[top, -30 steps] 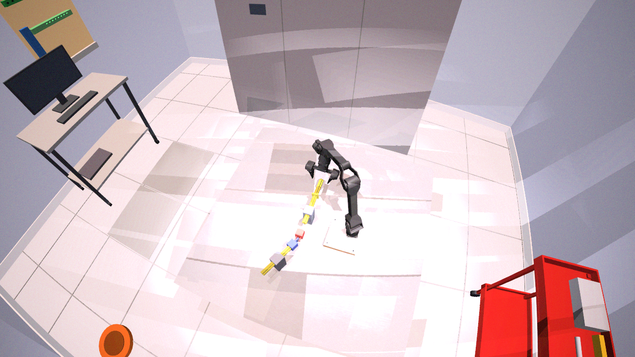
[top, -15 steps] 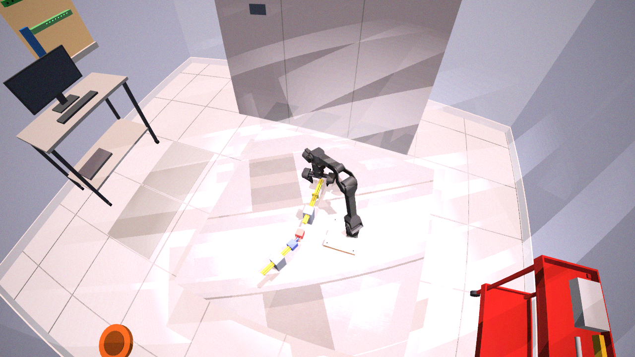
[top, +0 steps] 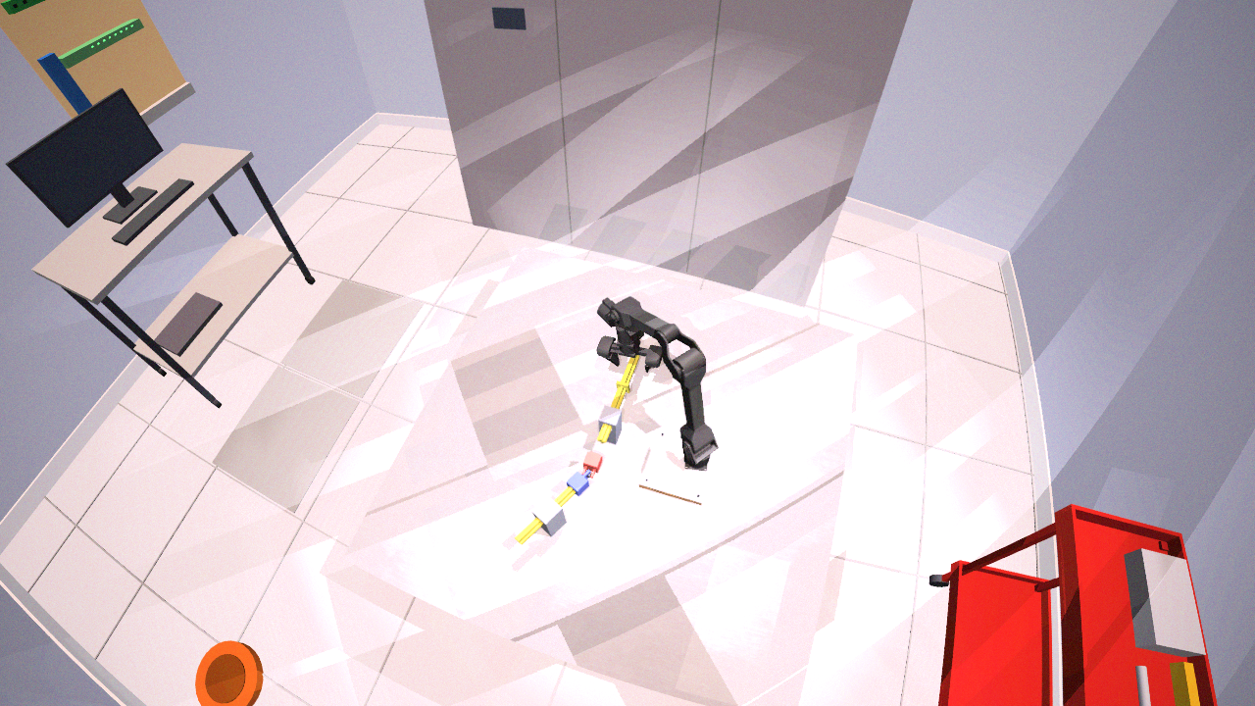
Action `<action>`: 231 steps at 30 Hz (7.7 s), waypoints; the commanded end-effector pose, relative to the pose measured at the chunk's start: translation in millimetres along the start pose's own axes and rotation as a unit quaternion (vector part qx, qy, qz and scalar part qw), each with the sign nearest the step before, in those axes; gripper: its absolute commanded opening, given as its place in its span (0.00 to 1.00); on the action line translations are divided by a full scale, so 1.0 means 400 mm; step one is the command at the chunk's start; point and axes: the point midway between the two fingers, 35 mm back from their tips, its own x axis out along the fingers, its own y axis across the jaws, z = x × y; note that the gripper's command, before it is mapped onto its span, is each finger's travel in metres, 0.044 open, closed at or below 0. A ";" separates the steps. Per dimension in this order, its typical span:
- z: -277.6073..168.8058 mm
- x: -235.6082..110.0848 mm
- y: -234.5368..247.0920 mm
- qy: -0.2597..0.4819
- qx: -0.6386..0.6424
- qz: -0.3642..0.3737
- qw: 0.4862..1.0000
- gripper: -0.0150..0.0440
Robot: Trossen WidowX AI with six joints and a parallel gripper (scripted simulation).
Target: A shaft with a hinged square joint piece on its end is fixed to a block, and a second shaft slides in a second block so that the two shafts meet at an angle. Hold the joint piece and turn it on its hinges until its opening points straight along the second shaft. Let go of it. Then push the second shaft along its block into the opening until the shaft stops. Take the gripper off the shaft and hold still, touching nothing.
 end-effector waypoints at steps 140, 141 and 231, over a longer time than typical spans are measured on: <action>-0.001 0.029 -0.002 0.001 0.001 -0.002 1.000 0.37; -0.001 0.029 -0.002 0.001 0.001 -0.002 1.000 0.37; -0.001 0.029 -0.002 0.000 0.001 -0.002 1.000 0.37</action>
